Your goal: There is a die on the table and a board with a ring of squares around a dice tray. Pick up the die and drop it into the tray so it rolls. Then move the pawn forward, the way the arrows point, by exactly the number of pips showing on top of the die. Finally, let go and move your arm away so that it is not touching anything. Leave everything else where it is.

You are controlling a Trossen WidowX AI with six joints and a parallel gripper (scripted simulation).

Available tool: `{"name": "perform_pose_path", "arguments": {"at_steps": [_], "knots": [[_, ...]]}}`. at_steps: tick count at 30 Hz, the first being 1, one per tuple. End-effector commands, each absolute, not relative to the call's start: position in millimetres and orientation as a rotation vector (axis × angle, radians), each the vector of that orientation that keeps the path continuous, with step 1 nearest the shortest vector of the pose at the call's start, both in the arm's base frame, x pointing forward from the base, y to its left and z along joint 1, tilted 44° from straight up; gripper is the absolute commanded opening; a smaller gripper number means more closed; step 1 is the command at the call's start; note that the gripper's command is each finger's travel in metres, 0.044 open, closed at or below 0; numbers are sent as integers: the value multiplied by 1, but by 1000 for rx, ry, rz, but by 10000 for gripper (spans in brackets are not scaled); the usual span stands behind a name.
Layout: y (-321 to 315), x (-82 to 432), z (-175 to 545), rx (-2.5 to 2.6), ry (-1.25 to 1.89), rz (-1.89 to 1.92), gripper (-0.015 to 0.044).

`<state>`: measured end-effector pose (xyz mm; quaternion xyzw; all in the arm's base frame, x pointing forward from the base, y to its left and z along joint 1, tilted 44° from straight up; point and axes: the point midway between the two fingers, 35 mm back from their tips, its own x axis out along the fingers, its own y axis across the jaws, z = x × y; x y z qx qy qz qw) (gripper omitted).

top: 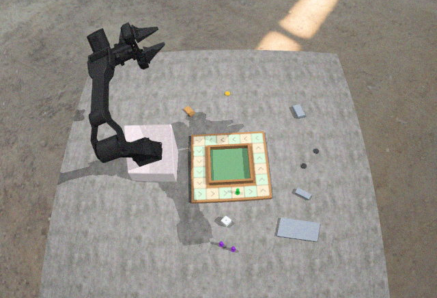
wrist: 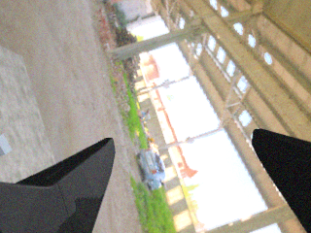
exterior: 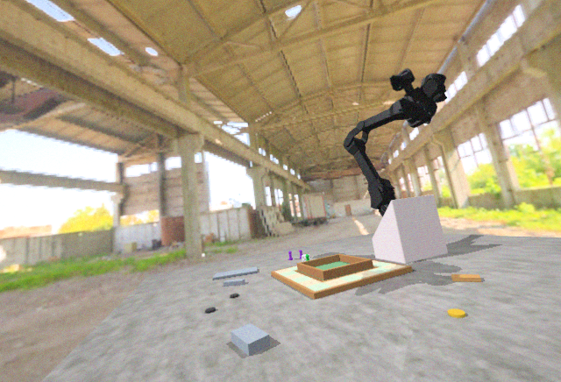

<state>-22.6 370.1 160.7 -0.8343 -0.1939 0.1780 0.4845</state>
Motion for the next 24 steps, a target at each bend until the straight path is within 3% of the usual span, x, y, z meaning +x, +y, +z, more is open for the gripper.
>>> {"name": "perform_pose_path", "arguments": {"at_steps": [1, 5, 14, 24], "knots": [[370, -21, 161, -2029, -467, 434, 374], [369, 9, 159, -1979, -357, 442, 275], [354, 112, 157, -1697, 39, 442, 275], [257, 255, 156, -1360, 491, 150, 275]]}}
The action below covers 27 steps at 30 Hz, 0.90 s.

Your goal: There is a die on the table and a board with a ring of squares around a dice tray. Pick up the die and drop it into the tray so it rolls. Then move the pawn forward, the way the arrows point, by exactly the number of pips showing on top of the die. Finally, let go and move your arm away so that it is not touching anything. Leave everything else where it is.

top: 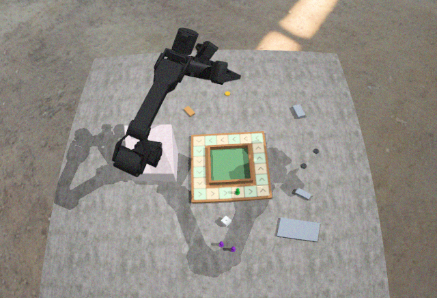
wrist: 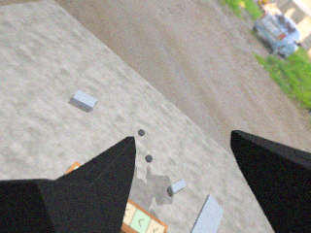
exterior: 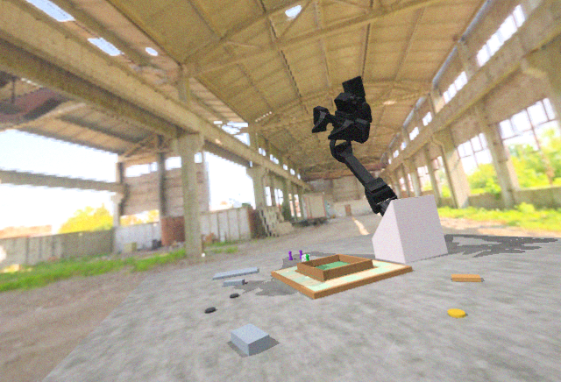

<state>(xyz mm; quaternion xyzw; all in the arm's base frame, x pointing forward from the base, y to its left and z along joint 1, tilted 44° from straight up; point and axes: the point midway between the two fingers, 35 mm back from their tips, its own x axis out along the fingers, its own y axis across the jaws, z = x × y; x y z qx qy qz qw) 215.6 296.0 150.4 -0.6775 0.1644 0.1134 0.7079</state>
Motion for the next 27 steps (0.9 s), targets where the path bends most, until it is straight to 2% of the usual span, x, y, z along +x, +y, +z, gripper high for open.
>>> {"name": "perform_pose_path", "arguments": {"at_steps": [1, 8, 14, 20, 27], "knots": [[244, 266, 157, -1320, 529, 116, 275], [141, 323, 155, -1022, 765, -141, 275], [44, 342, 150, -743, 927, -382, 275], [-49, 329, 146, -456, 1033, -627, 275], [-137, 286, 141, -120, 1089, -910, 275]]}}
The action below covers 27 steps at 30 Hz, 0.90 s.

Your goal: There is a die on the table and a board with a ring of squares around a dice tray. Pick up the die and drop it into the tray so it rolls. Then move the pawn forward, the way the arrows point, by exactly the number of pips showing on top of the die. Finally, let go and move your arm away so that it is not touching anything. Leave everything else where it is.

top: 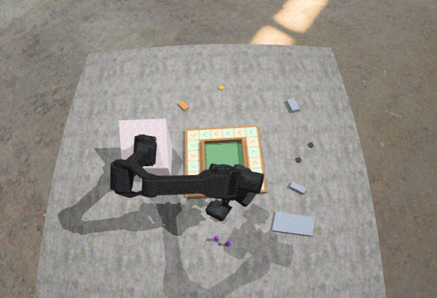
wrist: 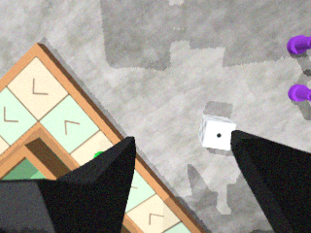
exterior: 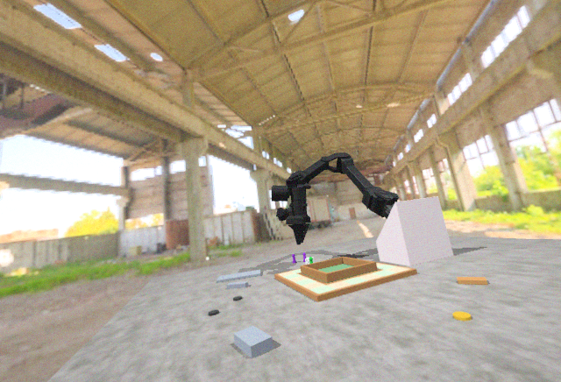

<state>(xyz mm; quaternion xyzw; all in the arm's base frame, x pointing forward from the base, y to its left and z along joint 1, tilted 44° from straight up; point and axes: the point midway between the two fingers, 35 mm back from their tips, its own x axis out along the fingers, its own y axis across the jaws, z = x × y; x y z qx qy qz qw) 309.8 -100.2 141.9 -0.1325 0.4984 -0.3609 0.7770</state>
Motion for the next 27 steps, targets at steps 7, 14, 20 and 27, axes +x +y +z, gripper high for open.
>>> {"name": "perform_pose_path", "arguments": {"at_steps": [7, 14, 20, 27], "knots": [[-143, 281, 140, -88, 1091, -937, 275], [-149, 284, 131, -88, 1091, -937, 275], [-153, 285, 127, -88, 1091, -937, 275], [-160, 287, 119, -88, 1091, -937, 275]]}}
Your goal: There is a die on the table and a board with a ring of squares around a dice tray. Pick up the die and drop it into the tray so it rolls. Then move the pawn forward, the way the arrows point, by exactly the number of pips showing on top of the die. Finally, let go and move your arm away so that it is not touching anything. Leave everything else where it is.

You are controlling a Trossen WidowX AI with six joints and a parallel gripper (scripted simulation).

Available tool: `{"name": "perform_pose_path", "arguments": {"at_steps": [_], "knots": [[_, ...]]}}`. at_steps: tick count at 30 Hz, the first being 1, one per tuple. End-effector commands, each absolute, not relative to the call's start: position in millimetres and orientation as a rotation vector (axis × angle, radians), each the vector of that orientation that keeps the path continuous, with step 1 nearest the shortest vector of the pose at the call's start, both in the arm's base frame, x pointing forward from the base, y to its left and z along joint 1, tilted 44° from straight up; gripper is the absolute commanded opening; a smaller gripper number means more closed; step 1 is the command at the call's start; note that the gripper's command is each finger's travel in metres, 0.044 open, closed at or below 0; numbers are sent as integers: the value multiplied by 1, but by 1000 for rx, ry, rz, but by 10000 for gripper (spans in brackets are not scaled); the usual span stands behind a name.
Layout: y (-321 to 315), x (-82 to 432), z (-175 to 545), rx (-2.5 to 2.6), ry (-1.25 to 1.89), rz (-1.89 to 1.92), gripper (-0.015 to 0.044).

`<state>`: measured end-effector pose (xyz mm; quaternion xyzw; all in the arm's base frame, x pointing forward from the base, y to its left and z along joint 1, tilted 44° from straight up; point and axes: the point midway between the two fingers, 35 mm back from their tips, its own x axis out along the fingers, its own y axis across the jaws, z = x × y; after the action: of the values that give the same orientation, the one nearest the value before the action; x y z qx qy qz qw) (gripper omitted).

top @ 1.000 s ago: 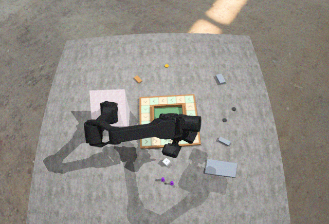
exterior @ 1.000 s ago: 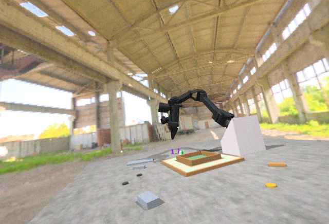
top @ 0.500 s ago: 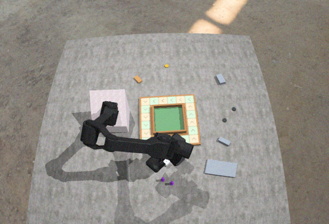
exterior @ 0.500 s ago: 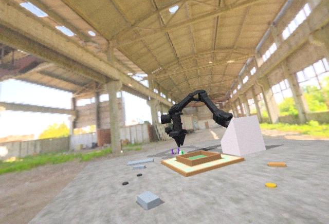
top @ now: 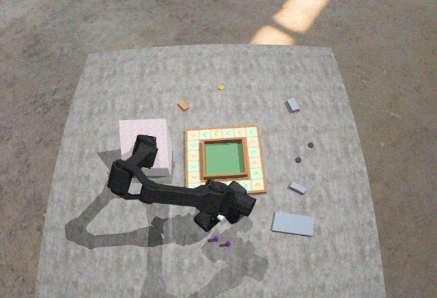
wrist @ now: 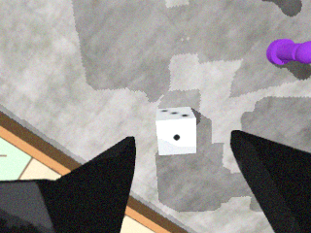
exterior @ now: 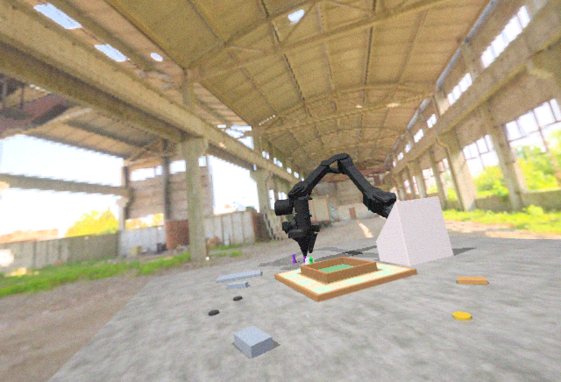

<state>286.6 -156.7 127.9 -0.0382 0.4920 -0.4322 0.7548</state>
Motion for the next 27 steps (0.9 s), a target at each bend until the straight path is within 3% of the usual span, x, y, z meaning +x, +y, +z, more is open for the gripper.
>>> {"name": "perform_pose_path", "arguments": {"at_steps": [1, 14, 20, 27], "knots": [[-161, 287, 118, -88, 1091, -937, 275], [-174, 289, 105, -90, 1090, -938, 275], [-174, 289, 105, -90, 1090, -938, 118], [-174, 289, 105, -90, 1090, -938, 71]]}}
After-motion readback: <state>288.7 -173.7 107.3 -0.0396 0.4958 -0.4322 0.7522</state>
